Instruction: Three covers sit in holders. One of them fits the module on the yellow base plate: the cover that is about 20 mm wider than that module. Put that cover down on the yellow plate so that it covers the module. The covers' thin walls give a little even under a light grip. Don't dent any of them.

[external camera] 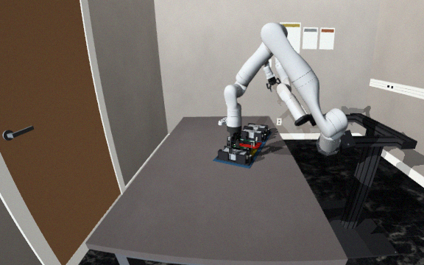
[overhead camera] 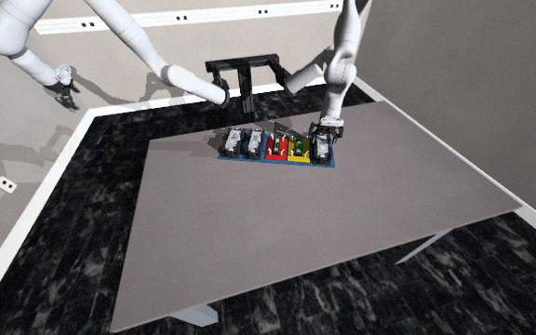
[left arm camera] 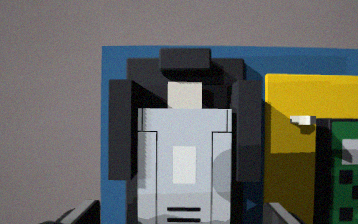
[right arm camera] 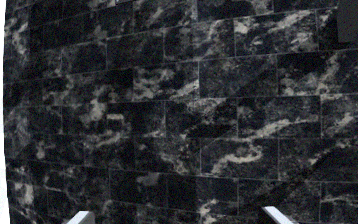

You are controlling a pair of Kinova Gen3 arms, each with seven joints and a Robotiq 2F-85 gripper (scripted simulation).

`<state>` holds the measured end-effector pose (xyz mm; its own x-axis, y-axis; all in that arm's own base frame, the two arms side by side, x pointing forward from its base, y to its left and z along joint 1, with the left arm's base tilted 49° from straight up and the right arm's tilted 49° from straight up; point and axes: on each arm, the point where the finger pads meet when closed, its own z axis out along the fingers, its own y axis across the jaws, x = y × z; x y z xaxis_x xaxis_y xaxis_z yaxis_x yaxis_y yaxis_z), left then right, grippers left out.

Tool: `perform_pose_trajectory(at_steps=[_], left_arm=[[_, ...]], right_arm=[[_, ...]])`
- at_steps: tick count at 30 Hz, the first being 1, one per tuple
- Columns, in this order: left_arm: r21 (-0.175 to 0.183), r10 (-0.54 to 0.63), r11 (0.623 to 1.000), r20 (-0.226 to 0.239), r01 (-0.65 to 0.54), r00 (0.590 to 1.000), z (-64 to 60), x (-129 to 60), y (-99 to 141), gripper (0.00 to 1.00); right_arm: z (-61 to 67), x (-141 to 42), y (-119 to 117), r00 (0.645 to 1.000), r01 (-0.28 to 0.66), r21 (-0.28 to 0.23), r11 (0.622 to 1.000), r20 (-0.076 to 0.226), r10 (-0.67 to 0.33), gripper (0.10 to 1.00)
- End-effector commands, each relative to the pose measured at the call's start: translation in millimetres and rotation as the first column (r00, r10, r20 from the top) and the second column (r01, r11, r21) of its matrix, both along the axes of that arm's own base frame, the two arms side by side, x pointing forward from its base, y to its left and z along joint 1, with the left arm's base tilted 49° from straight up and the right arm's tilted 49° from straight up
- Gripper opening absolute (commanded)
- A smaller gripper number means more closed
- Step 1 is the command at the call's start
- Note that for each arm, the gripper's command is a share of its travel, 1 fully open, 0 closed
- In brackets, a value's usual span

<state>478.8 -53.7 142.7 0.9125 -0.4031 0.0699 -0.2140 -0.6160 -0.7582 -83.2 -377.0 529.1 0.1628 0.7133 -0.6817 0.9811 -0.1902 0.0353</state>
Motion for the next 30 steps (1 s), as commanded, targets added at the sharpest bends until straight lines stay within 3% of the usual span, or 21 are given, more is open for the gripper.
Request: perform_pose_trajectory(at_steps=[1,30], left_arm=[[-0.003,0.003,1.000,-0.002,-0.003,1.000,-4.3,0.4,2.7,0.999],[-0.002,0.002,1.000,0.000,-0.002,1.000,-4.5,1.0,3.1,0.999]], right_arm=[[0.5,-0.4,0.2,1.000,0.001,-0.001,1.000,0.001,-0.001,0.999],[0.5,-0.4,0.2,1.000,0.001,-0.001,1.000,0.001,-0.001,0.999]])
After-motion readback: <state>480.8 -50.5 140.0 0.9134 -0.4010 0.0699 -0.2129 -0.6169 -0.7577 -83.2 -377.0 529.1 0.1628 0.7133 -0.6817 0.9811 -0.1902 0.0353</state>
